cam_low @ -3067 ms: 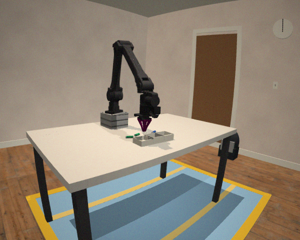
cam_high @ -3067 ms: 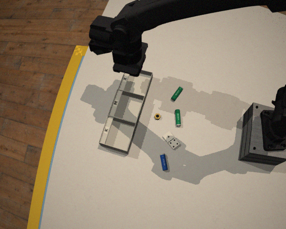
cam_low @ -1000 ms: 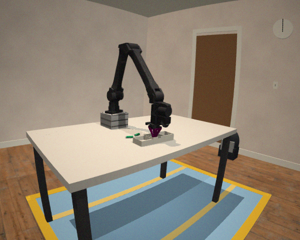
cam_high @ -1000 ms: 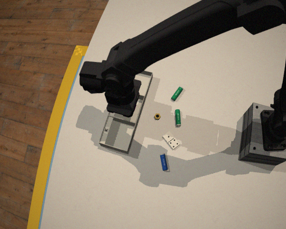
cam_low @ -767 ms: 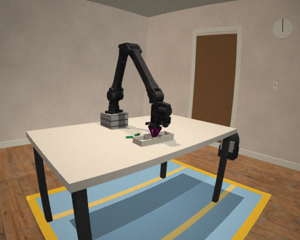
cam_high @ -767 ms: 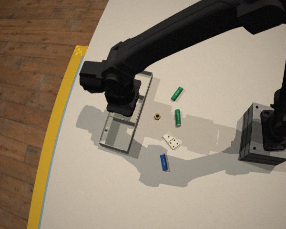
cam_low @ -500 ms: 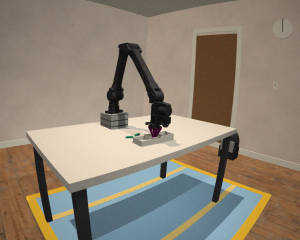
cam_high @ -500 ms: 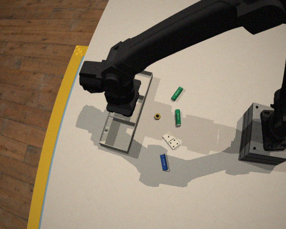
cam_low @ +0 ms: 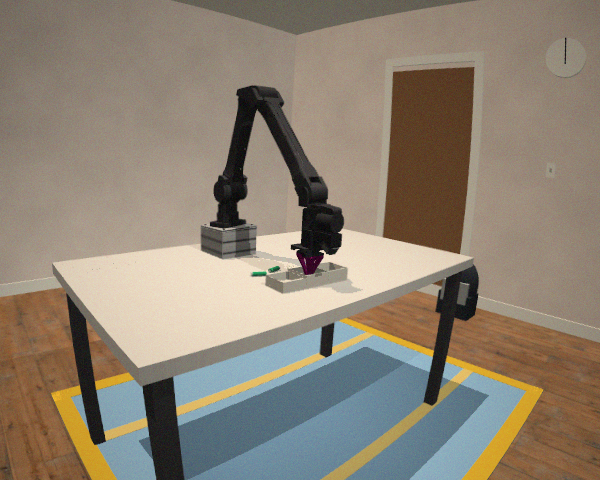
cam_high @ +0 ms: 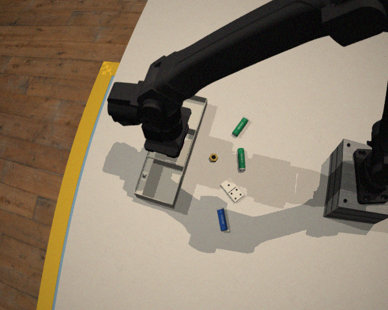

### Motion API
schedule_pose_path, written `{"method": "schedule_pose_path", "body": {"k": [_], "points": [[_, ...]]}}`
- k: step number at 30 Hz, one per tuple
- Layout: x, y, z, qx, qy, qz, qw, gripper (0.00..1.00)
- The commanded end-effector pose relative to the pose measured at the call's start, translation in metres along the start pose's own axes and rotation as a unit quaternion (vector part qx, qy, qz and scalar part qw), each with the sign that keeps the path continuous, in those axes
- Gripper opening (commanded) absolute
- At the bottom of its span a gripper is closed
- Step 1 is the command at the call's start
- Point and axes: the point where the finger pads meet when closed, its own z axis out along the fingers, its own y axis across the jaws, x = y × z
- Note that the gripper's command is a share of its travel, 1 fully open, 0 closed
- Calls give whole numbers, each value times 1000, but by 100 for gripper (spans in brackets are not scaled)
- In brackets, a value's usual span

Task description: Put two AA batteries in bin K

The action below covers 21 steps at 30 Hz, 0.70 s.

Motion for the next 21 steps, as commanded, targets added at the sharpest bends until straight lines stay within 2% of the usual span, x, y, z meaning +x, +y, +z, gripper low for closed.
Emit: {"method": "schedule_pose_path", "body": {"k": [1, 4, 5, 6, 8, 9, 11, 12, 21], "points": [[-17, 0, -13, -1, -21, 1, 1000, 8], [-17, 0, -13, -1, -21, 1, 1000, 8], [-27, -5, -21, -1, -30, 2, 1000, 8], [-17, 0, -13, -1, -21, 1, 1000, 8], [-18, -1, -13, -1, -21, 1, 1000, 8], [-26, -5, -21, -1, -29, 2, 1000, 8], [-26, -5, -21, -1, -29, 2, 1000, 8], [-18, -1, -13, -1, -21, 1, 1000, 8], [-17, -1, -13, -1, -21, 1, 1000, 8]]}}
